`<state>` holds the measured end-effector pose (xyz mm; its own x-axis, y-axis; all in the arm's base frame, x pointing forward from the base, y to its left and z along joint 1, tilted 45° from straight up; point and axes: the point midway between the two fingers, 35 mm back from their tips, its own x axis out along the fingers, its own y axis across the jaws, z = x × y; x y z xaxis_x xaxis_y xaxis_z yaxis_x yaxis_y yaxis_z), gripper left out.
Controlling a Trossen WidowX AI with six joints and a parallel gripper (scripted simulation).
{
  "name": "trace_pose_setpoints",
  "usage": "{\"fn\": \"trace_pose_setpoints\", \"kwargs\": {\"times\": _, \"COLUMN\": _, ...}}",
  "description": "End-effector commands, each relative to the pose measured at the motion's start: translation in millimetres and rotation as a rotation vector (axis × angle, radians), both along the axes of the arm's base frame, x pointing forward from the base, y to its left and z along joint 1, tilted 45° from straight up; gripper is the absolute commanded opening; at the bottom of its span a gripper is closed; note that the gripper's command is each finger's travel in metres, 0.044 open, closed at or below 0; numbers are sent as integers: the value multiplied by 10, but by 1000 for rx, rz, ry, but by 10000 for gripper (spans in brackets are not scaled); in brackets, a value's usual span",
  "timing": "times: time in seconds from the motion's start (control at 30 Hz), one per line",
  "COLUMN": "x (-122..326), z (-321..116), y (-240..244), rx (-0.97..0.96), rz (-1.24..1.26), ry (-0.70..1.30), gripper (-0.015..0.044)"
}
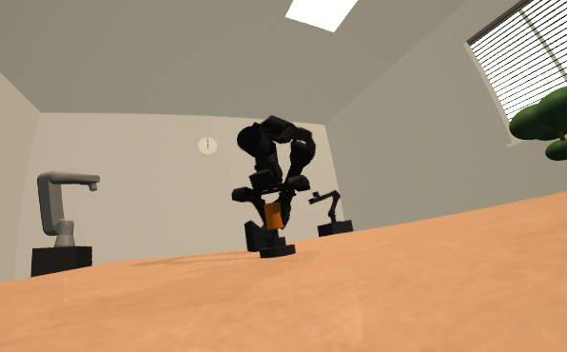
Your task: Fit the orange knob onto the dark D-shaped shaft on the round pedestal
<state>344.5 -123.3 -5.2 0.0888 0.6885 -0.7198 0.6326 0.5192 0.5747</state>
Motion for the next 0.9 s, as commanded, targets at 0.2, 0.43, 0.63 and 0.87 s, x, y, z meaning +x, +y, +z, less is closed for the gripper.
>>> {"fn": "trace_pose_setpoints", "kwargs": {"times": 0.2, "x": 14, "z": -23, "y": 11, "rx": 1, "rz": -12, "ry": 5, "gripper": 0}}
{"fn": "trace_pose_setpoints", "kwargs": {"times": 0.43, "x": -28, "z": -22, "y": -2, "rx": 1, "rz": -12, "ry": 5, "gripper": 0}}
{"fn": "trace_pose_setpoints", "kwargs": {"times": 0.63, "x": -34, "z": -43, "y": 12, "rx": 1, "rz": -12, "ry": 5, "gripper": 0}}
{"fn": "trace_pose_setpoints", "kwargs": {"times": 0.87, "x": -33, "z": -28, "y": -8, "rx": 1, "rz": -12, "ry": 5, "gripper": 0}}
